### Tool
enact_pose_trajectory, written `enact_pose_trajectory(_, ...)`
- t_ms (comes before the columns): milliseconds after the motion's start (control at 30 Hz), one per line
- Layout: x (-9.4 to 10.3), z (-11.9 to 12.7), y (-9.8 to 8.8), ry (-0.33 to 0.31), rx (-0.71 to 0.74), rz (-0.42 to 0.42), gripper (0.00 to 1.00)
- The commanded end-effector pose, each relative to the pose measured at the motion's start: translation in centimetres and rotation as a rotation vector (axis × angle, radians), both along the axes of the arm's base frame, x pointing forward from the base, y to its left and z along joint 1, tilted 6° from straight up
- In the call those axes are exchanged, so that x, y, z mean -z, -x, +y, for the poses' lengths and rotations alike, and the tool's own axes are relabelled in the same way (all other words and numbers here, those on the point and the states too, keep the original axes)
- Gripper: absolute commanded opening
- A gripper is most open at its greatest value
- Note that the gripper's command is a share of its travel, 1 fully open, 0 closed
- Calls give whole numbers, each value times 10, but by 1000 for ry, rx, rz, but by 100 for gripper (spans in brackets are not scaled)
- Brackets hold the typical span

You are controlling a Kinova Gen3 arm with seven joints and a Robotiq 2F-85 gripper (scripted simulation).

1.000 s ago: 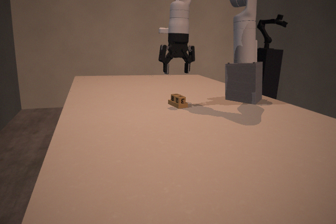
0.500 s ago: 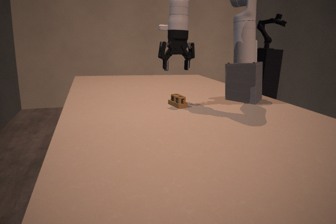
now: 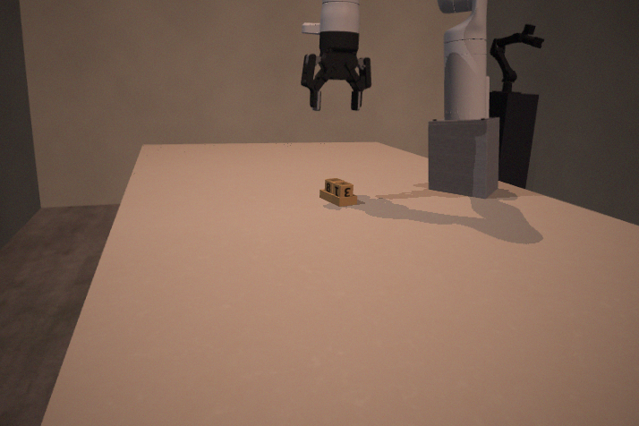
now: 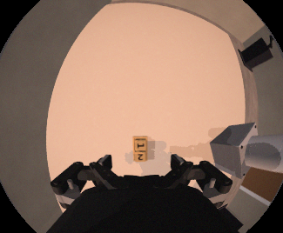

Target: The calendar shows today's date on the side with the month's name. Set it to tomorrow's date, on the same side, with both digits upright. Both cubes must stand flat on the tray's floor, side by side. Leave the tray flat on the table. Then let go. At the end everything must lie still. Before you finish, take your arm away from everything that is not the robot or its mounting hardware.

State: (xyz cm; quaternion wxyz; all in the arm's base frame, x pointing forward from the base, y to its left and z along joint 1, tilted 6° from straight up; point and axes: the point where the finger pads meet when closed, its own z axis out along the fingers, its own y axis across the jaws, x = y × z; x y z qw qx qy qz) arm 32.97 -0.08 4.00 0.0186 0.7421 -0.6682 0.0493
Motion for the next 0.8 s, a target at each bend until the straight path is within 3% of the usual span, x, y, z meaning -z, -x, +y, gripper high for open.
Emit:
enact_pose_trajectory(0,-7,10,-1,-11,-13,-4,100)
enact_pose_trajectory(200,-15,11,-1,-13,-10,-6,100)
enact_pose_trajectory(767,-15,11,0,-12,-14,-4,100)
